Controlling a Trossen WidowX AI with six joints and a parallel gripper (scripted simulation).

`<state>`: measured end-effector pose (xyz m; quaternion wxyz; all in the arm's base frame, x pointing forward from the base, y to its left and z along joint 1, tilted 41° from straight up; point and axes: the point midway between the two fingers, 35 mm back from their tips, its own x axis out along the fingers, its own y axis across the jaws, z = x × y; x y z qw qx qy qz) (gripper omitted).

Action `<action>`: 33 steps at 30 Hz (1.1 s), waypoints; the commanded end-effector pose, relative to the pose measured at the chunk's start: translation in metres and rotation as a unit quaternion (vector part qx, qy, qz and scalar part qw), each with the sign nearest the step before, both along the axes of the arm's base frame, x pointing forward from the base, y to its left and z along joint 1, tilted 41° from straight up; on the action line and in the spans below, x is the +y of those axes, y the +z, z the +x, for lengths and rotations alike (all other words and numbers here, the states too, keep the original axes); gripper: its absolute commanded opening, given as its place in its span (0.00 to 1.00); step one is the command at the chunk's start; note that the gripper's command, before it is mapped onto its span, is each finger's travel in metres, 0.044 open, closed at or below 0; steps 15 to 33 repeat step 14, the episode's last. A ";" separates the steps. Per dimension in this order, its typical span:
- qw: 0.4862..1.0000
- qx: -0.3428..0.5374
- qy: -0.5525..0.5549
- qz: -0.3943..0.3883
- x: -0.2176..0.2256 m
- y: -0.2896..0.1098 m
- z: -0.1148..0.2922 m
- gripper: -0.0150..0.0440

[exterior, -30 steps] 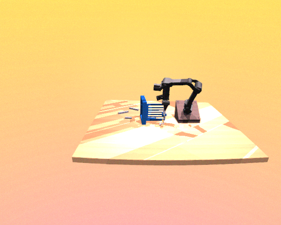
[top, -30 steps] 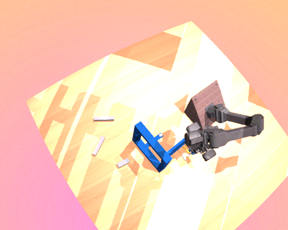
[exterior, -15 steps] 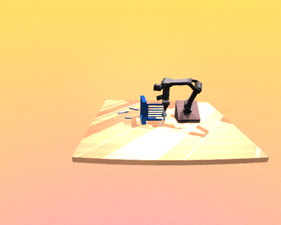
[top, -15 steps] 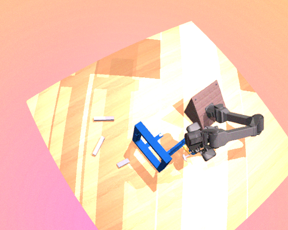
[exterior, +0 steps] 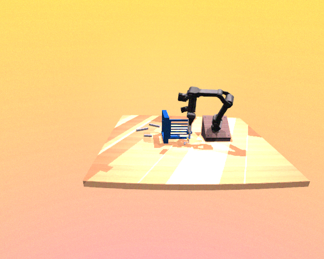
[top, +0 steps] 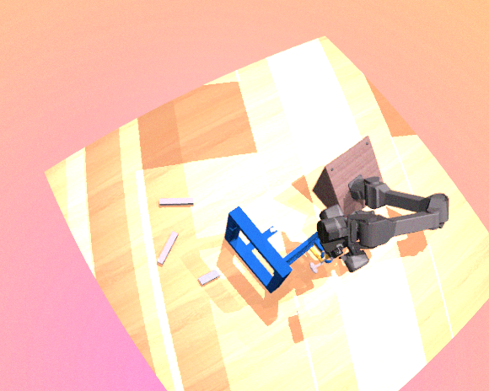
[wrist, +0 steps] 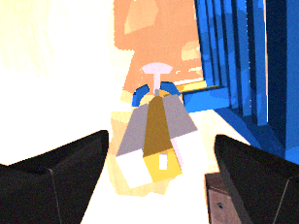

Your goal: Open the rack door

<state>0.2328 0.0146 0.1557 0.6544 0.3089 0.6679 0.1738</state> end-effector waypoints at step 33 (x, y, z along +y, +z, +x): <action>0.999 -0.005 -0.045 -0.017 -0.022 0.027 -0.003 0.75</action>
